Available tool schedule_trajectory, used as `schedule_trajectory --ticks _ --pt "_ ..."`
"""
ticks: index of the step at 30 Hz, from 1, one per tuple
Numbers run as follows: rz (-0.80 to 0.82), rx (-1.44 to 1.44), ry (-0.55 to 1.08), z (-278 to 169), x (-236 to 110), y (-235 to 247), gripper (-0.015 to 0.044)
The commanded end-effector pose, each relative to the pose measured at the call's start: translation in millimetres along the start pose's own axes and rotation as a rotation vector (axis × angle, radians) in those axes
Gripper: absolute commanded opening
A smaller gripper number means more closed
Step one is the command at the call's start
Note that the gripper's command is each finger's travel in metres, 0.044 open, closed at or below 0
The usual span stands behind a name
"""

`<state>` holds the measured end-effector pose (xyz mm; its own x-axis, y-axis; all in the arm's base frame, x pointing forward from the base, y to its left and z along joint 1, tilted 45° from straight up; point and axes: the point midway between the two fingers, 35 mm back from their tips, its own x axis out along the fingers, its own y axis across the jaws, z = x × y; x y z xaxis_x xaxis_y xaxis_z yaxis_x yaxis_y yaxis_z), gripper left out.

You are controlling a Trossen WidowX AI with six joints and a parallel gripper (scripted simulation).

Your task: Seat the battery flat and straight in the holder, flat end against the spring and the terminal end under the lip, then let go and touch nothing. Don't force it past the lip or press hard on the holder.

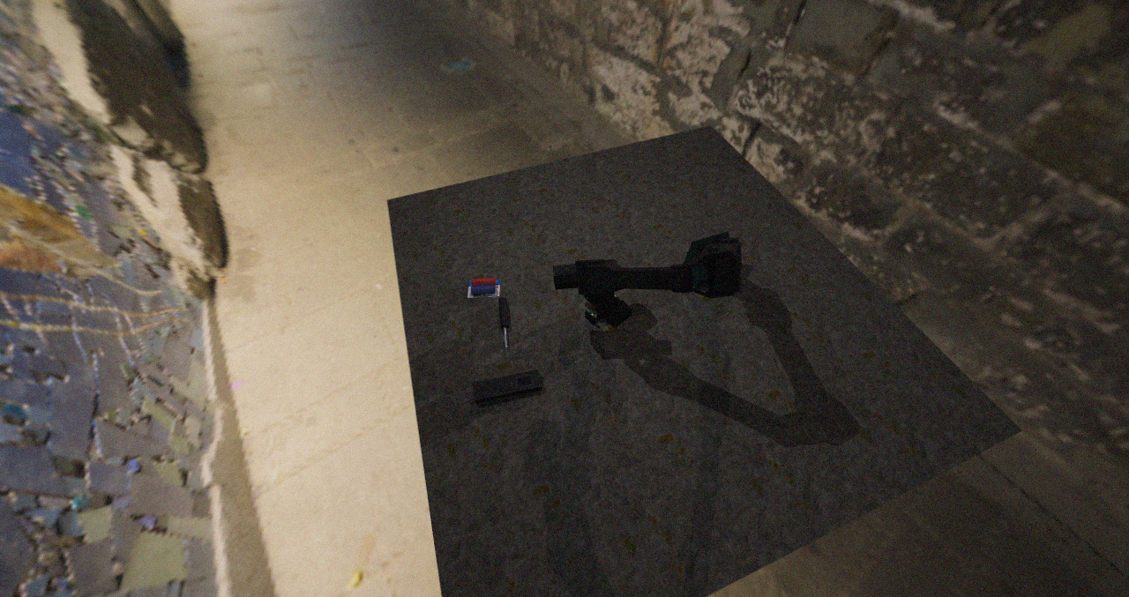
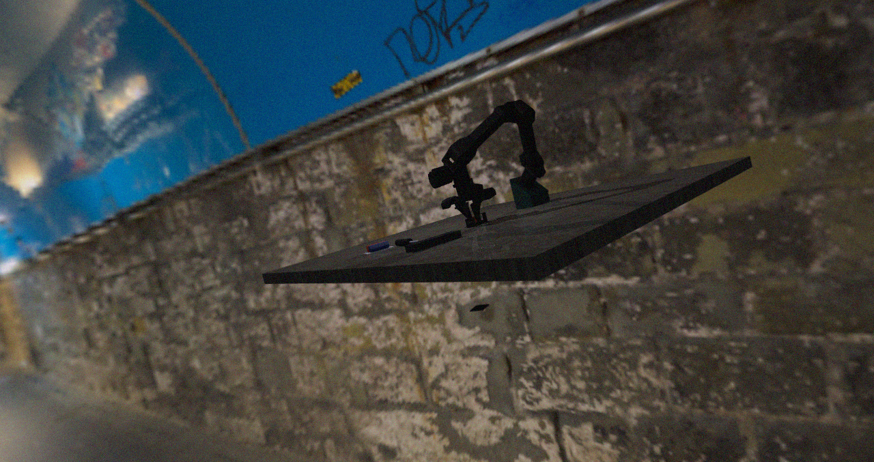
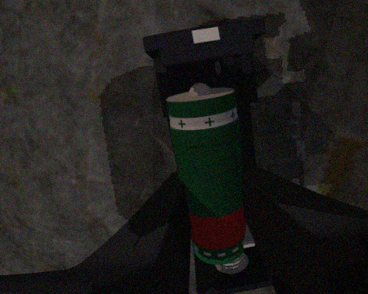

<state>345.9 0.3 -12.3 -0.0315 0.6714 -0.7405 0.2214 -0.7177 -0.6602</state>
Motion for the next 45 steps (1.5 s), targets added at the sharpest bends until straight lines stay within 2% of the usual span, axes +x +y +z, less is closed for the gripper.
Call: schedule_trajectory --ticks 1,29,45 --pt "-0.001 -0.01 0.033 -3 0 -1 0.0073" --pt "0.01 -0.014 0.152 1 3 -4 0.0073" --pt "0.013 -0.014 0.164 10 4 -4 0.0073"
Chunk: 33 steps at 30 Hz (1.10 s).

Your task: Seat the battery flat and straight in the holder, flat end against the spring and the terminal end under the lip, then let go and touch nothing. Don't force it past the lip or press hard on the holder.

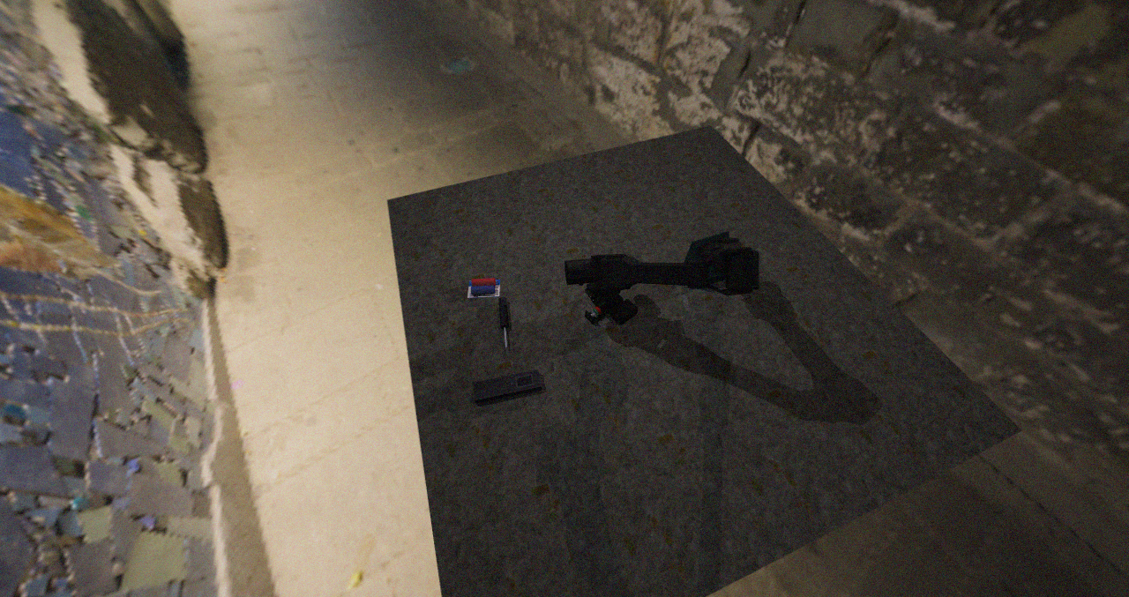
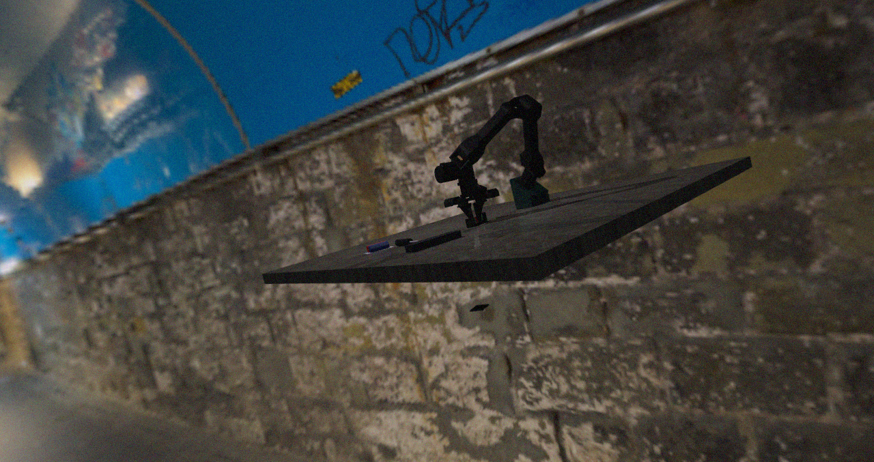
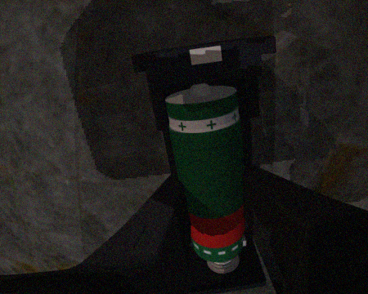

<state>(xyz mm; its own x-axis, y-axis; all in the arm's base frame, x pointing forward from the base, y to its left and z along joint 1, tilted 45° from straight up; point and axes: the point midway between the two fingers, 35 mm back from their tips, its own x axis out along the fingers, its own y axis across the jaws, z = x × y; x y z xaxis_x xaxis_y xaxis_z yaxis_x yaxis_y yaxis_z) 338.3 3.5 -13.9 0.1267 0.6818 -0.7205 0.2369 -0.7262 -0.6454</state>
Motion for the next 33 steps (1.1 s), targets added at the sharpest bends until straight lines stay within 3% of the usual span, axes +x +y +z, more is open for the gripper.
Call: schedule_trajectory --ticks 1,22,26,33 --pt "-0.002 0.003 0.006 3.2 0.0 -1.0 0.0073" --pt "0.004 0.003 0.01 8.9 0.0 -1.5 0.0073" --pt "0.004 0.003 0.01 8.9 0.0 -1.5 0.0175" --pt "0.005 0.001 0.01 8.6 -8.0 -1.0 0.0175"
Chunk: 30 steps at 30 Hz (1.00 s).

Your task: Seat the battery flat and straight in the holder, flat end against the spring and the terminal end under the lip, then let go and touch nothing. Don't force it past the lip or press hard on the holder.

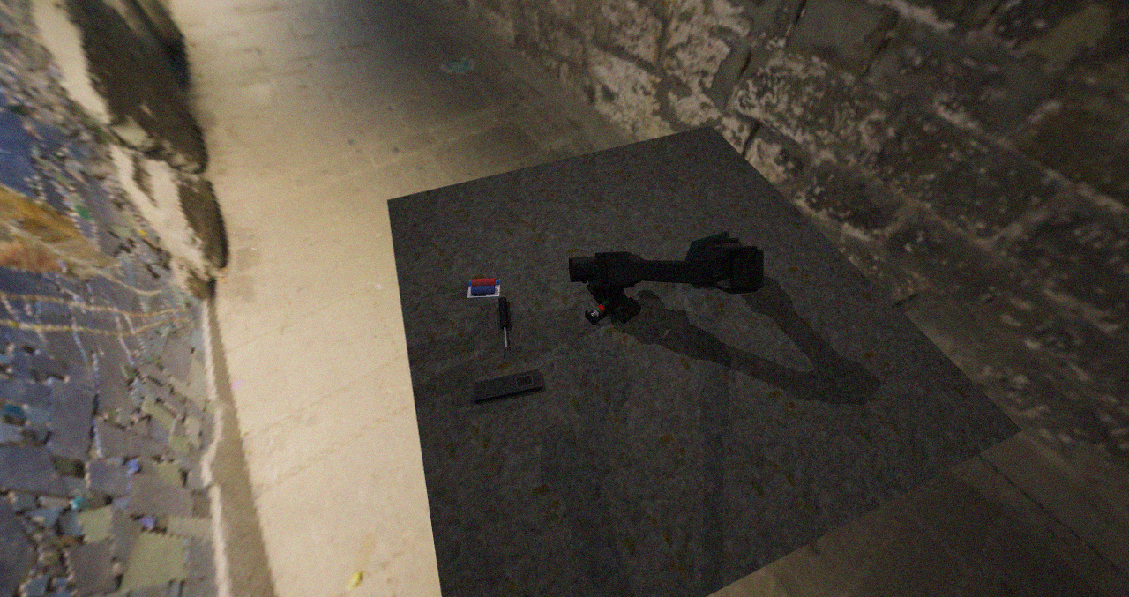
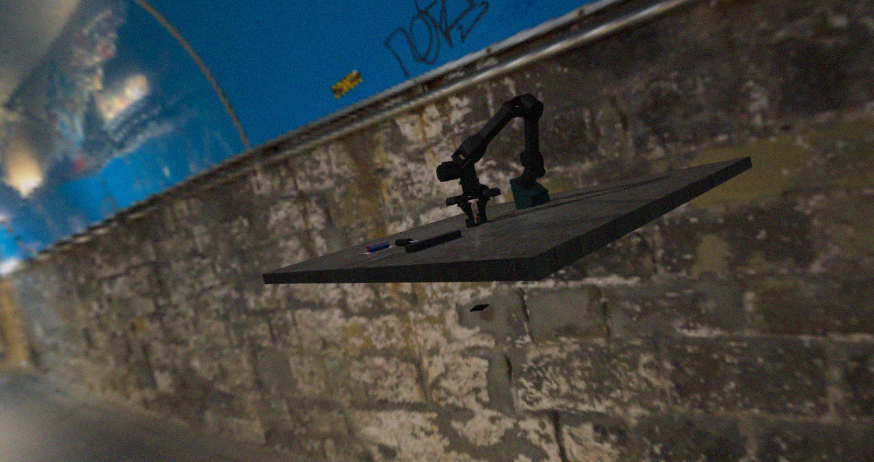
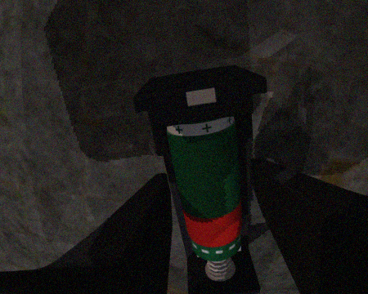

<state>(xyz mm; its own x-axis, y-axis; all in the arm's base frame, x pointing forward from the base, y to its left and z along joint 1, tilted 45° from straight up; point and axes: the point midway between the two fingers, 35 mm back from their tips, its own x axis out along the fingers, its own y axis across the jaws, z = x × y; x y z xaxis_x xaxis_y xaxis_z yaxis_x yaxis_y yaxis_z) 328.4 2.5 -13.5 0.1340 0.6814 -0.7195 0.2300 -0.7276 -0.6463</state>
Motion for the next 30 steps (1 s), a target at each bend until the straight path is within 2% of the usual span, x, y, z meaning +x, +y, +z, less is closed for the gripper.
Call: schedule_trajectory --ticks 1,8,10,18,30 --pt "0.003 -0.006 0.003 -1 -8 1 0.0175" --pt "0.004 -0.007 0.003 -1 -13 1 0.0175" --pt "0.002 -0.001 0.003 -1 -16 1 0.0228" --pt "0.007 -0.006 0.002 -3 -86 3 0.0438" --pt "0.007 -0.006 0.002 -3 -87 4 0.044"
